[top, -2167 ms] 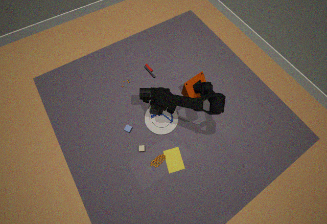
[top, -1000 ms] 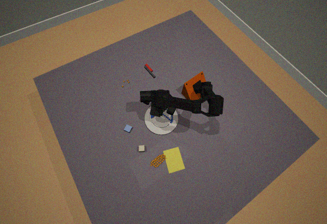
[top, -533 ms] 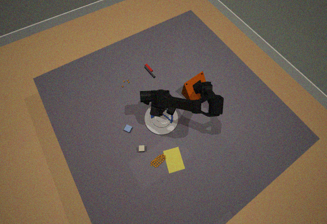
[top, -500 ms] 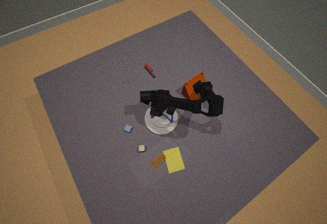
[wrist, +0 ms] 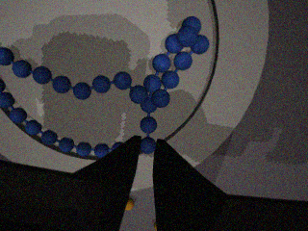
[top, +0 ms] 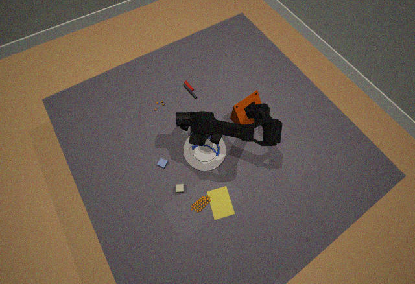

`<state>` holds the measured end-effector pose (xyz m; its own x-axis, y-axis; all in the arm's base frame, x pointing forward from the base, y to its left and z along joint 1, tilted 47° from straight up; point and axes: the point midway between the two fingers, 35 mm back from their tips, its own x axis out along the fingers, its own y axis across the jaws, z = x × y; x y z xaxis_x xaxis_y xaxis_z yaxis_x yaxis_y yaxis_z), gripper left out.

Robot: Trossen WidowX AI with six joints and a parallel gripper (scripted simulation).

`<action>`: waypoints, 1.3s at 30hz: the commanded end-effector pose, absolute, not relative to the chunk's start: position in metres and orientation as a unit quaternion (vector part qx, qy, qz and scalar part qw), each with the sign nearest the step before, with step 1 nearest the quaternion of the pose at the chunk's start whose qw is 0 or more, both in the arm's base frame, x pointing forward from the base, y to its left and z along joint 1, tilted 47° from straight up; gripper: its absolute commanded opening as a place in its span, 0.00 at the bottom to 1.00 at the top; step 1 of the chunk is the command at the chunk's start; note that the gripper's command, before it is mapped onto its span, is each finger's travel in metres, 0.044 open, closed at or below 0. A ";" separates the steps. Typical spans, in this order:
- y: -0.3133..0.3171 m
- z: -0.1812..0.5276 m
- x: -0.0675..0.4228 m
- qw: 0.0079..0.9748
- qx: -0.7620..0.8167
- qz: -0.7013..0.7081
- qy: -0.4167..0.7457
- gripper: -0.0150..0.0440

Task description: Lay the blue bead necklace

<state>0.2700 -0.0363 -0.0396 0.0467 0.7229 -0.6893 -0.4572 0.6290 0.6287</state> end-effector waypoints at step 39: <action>-0.038 -0.042 0.270 0.711 0.120 0.415 0.554 1.00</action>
